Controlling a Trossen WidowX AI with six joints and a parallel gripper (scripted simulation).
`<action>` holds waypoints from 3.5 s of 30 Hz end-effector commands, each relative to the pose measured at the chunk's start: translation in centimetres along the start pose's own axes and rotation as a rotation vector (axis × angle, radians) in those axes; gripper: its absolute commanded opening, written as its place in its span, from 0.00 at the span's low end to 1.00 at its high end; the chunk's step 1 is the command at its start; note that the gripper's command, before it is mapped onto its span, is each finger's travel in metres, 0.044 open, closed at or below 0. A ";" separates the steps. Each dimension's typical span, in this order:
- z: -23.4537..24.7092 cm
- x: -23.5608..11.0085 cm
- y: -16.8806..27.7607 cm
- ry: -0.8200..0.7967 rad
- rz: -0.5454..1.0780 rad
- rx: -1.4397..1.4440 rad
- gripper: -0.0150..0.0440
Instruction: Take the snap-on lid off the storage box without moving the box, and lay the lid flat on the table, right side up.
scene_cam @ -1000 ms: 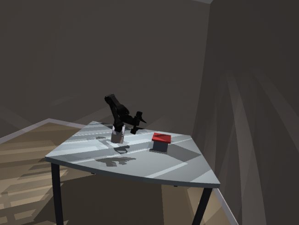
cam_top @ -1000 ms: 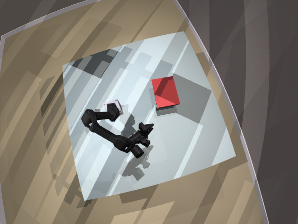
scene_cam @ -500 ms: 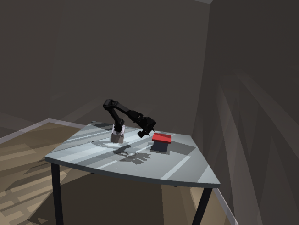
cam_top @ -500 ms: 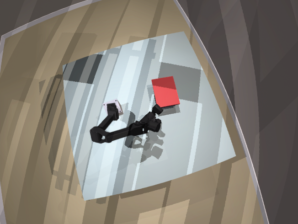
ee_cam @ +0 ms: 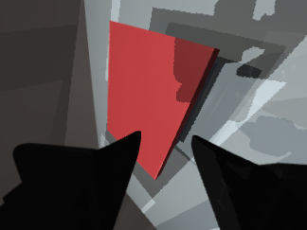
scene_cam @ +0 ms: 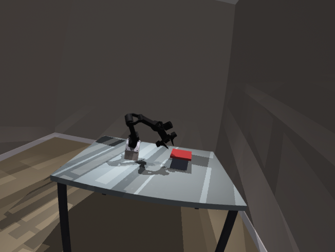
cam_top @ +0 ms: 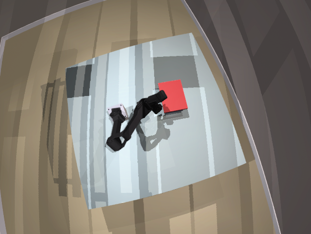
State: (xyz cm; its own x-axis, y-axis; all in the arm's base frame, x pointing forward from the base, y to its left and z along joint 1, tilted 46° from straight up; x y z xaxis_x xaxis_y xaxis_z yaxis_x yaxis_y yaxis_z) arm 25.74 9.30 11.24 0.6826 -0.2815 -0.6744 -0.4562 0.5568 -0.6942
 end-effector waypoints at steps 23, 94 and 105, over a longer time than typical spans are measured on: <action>-1.3 -0.3 8.5 -0.136 -0.330 0.147 0.65; -2.0 7.6 6.0 -0.140 -0.338 0.145 0.36; -1.9 7.4 5.9 -0.141 -0.339 0.150 0.25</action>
State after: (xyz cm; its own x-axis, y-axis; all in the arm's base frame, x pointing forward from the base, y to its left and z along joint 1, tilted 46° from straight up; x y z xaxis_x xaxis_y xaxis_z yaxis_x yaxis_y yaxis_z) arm 27.03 8.98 1.57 0.8569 -0.3645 -0.3645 -0.1105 0.5607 -0.8206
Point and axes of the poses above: the point midway between the two fingers, 35 mm back from their tips, its own x axis out along the fingers, its own z axis across the jaws, y = z × x, the point moved 6 cm from there along -x, back along the fingers, and after that the axes turned 13 degrees about -x, right-handed, at the moved point
